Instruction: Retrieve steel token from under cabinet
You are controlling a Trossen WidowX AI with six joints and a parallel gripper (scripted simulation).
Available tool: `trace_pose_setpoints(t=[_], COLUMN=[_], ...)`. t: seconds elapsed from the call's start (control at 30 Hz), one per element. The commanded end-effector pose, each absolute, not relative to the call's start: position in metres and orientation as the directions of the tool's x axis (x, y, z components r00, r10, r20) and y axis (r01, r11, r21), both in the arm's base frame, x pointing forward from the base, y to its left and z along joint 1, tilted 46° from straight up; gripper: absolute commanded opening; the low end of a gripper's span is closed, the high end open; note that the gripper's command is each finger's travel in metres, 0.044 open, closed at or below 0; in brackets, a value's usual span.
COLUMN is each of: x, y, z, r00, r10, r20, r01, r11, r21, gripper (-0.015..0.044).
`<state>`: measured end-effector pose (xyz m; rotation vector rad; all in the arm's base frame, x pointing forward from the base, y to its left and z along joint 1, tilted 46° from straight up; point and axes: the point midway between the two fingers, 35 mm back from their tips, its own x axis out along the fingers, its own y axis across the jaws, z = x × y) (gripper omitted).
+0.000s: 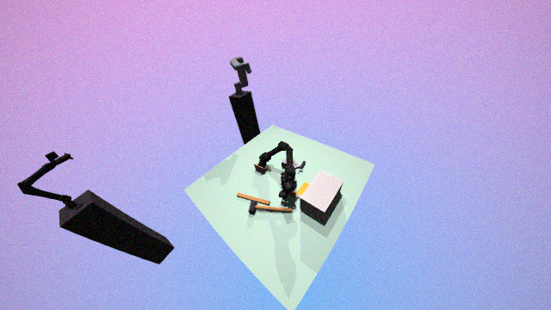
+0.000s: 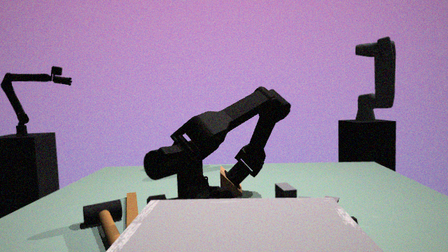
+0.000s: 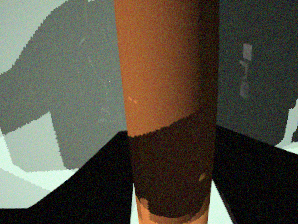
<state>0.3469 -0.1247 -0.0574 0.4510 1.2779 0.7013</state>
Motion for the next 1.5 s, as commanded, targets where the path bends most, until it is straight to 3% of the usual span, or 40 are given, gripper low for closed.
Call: trace_pose_setpoints(t=[0.0, 1.47], x=[0.35, 0.393], y=[-0.126, -0.124], z=[-0.058, -0.047], r00=[0.13, 0.132], r10=[0.696, 0.696], r20=[-0.706, -0.705], r01=[-0.214, -0.216], r11=[0.715, 0.715], r21=[0.665, 0.665], gripper=[0.0, 0.0])
